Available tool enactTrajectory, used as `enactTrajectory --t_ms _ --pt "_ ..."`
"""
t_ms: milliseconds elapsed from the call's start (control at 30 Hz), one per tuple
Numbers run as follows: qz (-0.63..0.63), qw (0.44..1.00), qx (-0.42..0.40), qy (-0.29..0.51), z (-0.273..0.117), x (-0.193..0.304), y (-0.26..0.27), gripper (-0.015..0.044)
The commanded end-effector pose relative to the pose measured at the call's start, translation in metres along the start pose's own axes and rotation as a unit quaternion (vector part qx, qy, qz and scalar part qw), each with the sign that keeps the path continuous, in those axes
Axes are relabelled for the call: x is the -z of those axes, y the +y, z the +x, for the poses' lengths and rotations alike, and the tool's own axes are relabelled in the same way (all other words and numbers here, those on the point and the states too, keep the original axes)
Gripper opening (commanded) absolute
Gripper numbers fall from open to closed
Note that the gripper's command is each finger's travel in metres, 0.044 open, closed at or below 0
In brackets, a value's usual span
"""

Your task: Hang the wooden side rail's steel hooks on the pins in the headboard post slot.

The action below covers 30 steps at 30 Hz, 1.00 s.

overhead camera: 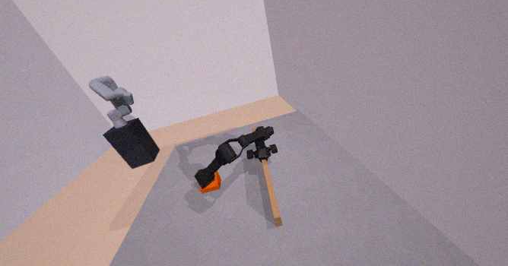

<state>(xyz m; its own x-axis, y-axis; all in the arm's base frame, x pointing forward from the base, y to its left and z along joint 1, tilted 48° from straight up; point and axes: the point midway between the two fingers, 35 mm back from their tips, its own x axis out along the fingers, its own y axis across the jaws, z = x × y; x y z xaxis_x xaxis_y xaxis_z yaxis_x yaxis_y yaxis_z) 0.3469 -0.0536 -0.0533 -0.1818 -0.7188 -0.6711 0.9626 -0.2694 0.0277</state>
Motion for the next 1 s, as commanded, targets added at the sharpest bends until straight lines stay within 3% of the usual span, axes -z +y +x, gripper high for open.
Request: enactTrajectory --t_ms 0,967 --pt "0.007 1.000 -0.005 0.004 -0.0059 0.0007 0.0012 0.0000" --pt "0.007 1.000 -0.005 0.004 -0.0107 0.0007 0.0011 0.0000"
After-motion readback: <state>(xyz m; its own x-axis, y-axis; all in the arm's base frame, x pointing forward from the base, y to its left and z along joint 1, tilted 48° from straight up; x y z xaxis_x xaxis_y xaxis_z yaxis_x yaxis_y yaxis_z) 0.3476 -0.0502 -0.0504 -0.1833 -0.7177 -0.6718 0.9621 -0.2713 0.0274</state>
